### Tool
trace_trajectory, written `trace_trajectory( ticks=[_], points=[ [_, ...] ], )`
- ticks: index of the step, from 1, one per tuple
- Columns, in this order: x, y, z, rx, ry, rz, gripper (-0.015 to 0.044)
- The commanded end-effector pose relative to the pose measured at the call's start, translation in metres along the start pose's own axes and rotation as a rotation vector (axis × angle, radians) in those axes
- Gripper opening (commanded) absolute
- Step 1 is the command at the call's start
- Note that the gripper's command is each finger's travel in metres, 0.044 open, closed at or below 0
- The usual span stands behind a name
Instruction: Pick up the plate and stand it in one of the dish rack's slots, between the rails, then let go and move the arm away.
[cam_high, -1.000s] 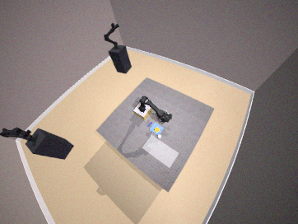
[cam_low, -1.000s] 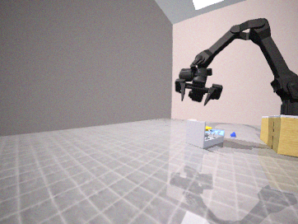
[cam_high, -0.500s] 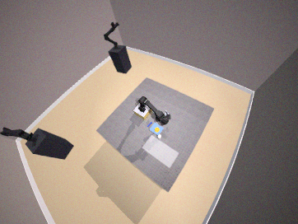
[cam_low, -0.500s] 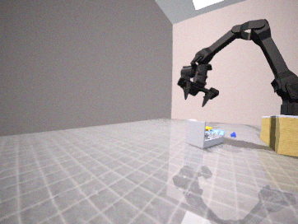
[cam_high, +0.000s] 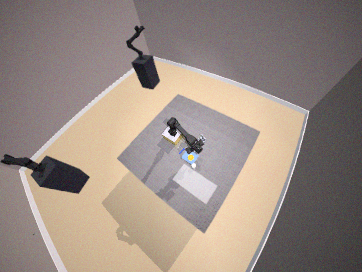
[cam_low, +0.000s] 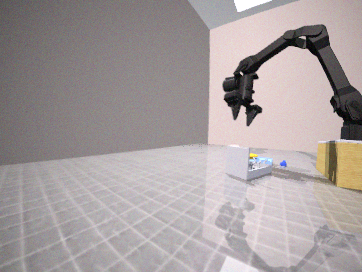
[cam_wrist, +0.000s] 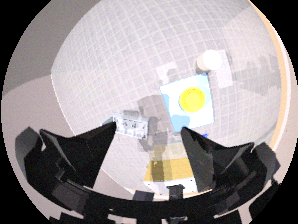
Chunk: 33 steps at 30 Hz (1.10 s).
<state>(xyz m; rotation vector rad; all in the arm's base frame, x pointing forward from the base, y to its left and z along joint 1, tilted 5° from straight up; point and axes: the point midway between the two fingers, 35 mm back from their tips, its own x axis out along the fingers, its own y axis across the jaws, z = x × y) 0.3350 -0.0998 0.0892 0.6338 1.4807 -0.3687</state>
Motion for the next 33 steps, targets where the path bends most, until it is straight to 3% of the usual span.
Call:
trace_trajectory(
  ticks=[1,12,17,19,26,33],
  points=[
    [-0.010,-0.013,0.006,-0.096,-0.021,-0.055,0.0400],
    [-0.041,-0.057,0.014,-0.411,-0.012,-0.240,0.0400],
    [-0.042,-0.059,0.015,-0.429,-0.009,-0.251,0.0400],
    [-0.032,-0.062,0.017,-0.429,-0.009,-0.251,0.0400],
    [0.064,-0.091,0.017,-0.429,-0.008,-0.252,0.0400],
    [0.067,-0.093,0.013,-0.429,-0.008,-0.252,0.0400]
  ],
)
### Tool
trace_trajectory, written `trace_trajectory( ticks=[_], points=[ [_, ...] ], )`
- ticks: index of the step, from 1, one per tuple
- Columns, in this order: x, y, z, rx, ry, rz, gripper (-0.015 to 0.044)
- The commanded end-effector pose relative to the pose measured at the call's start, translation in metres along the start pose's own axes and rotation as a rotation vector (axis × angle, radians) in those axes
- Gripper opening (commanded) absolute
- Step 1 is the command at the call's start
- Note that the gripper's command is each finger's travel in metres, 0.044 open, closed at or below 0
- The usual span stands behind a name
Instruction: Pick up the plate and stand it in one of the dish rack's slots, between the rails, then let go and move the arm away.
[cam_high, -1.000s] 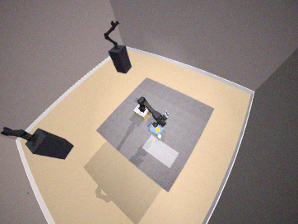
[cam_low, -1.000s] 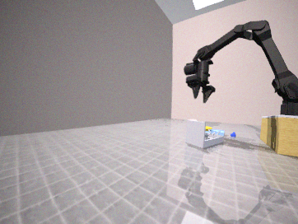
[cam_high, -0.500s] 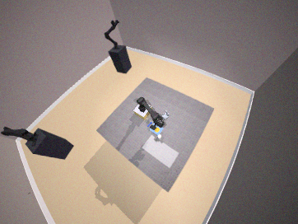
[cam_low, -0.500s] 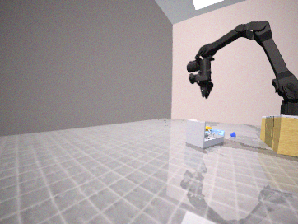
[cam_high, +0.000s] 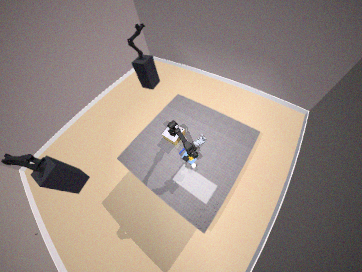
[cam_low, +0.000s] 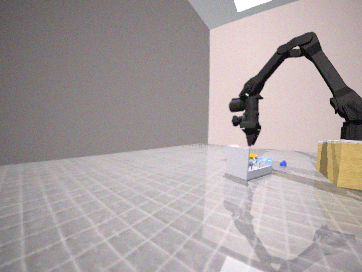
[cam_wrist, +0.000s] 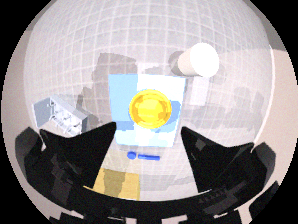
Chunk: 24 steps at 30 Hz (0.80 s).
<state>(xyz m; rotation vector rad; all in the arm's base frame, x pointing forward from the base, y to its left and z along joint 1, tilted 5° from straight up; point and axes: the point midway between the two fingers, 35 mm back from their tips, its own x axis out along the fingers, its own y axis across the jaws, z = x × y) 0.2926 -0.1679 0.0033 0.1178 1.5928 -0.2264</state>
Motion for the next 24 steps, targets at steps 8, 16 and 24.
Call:
trace_trajectory(
  ticks=[8,16,24],
  points=[
    [0.006,-0.003,0.004,-0.002,-0.020,-0.012,0.0400],
    [0.019,-0.003,0.004,-0.002,-0.020,-0.012,0.0400],
    [0.032,-0.002,0.005,-0.003,-0.020,-0.012,0.0400]
  ],
)
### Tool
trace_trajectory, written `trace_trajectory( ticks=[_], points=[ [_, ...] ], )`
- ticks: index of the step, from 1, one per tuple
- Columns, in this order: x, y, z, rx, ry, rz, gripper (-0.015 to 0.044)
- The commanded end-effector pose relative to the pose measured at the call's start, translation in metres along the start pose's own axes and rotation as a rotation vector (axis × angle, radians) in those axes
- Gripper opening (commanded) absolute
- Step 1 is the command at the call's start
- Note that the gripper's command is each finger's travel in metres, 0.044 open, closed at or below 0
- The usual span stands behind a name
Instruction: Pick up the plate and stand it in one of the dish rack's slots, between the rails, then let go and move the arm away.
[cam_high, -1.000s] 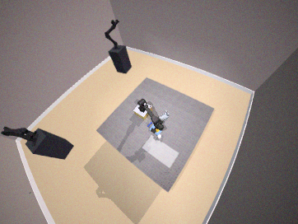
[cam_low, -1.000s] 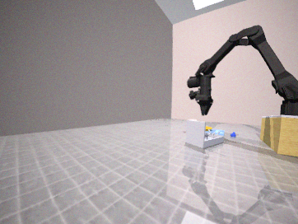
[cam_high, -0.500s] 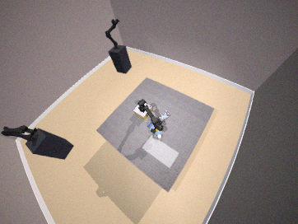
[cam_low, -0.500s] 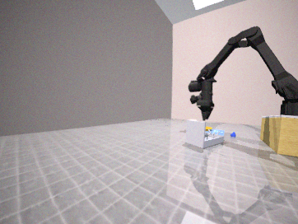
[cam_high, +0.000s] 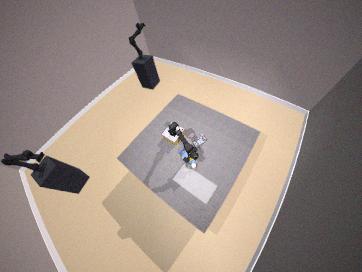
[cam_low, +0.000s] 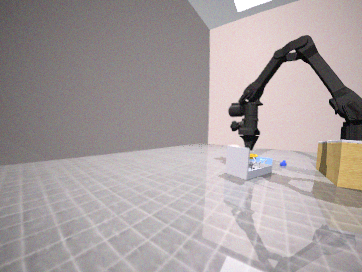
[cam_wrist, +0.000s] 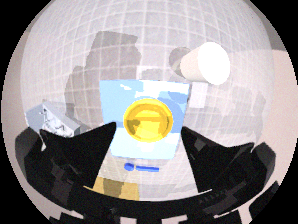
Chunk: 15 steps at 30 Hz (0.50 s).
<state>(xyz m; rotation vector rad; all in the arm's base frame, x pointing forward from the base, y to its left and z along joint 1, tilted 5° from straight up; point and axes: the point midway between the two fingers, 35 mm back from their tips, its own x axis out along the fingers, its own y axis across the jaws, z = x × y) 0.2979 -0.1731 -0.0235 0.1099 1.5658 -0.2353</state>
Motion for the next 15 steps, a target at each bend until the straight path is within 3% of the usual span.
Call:
trace_trajectory(
  ticks=[1,15],
  points=[
    [0.007,0.000,-0.002,-0.005,0.007,-0.004,0.0400],
    [0.028,0.001,-0.003,-0.005,0.007,-0.004,0.0400]
  ],
)
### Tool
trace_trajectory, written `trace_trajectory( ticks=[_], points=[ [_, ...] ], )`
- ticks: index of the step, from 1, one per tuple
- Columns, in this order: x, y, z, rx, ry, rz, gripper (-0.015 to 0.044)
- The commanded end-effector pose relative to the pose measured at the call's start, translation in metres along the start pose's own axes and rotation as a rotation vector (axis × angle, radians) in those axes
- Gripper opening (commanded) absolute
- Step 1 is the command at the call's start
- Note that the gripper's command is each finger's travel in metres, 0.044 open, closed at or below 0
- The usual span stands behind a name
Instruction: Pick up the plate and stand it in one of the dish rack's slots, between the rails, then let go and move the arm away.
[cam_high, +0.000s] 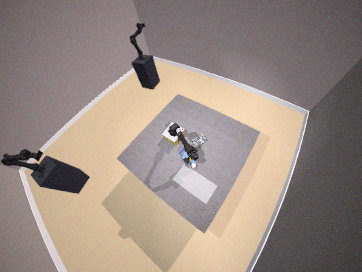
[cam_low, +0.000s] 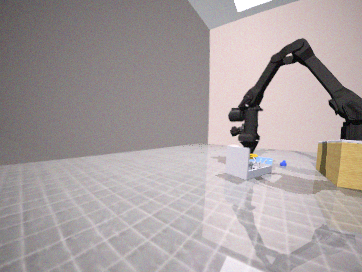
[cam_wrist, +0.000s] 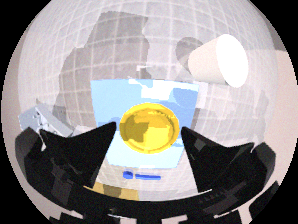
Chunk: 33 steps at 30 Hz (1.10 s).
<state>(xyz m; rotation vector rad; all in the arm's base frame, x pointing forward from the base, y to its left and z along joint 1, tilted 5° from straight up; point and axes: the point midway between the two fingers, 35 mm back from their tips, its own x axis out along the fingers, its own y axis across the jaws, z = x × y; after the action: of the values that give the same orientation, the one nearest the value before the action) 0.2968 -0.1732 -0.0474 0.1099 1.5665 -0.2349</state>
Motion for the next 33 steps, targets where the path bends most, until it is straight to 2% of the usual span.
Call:
trace_trajectory(
  ticks=[1,4,9,20,23,31,33],
  points=[
    [0.004,0.000,-0.002,-0.005,0.006,-0.004,0.0400],
    [0.004,0.000,-0.002,-0.005,0.006,-0.004,0.0381],
    [0.004,0.000,-0.002,-0.005,0.006,-0.004,0.0381],
    [0.004,0.000,-0.002,-0.005,0.006,-0.004,0.0308],
    [0.000,0.000,-0.001,-0.005,0.006,-0.004,0.0229],
    [-0.051,-0.002,0.010,-0.005,0.005,-0.004,0.0019],
    [-0.064,-0.003,0.011,-0.005,0.005,-0.004,0.0000]
  ],
)
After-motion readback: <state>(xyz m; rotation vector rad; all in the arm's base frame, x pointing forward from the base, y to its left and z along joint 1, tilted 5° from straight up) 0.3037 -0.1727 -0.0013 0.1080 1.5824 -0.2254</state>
